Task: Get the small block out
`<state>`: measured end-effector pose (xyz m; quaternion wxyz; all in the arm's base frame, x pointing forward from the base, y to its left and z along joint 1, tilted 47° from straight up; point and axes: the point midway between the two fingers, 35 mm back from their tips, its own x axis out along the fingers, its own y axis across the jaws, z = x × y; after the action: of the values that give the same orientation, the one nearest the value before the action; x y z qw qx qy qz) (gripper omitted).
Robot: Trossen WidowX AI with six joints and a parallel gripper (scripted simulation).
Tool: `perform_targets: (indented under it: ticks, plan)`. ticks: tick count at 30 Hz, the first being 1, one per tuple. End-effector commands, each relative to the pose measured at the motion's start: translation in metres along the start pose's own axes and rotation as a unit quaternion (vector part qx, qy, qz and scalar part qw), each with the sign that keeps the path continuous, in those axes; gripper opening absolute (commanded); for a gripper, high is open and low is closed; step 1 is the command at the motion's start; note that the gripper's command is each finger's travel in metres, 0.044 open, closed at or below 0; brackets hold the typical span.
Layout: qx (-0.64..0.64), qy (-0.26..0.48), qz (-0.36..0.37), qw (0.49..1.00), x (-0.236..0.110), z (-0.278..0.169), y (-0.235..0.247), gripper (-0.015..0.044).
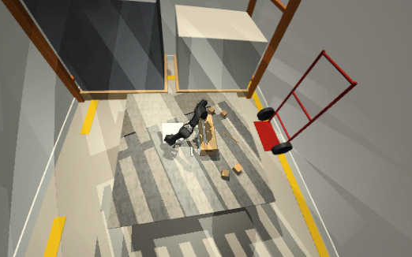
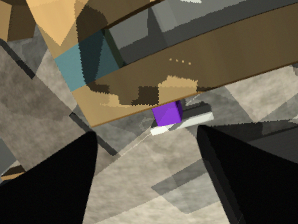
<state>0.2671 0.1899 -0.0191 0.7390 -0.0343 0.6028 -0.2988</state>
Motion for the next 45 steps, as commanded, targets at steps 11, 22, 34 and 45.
perform_targets:
  ticks: [11,22,34,45]
  plan:
    - [-0.726,-0.030,-0.099,0.680,0.002,-0.024,0.008,0.0285]
    - [-0.921,0.002,-0.149,0.360,0.001,-0.034,0.013,0.0285]
    - [-0.980,0.069,-0.184,-0.039,0.000,-0.046,0.017,0.0285]
    - [-0.951,0.107,-0.187,-0.222,-0.001,-0.050,0.019,0.0285]
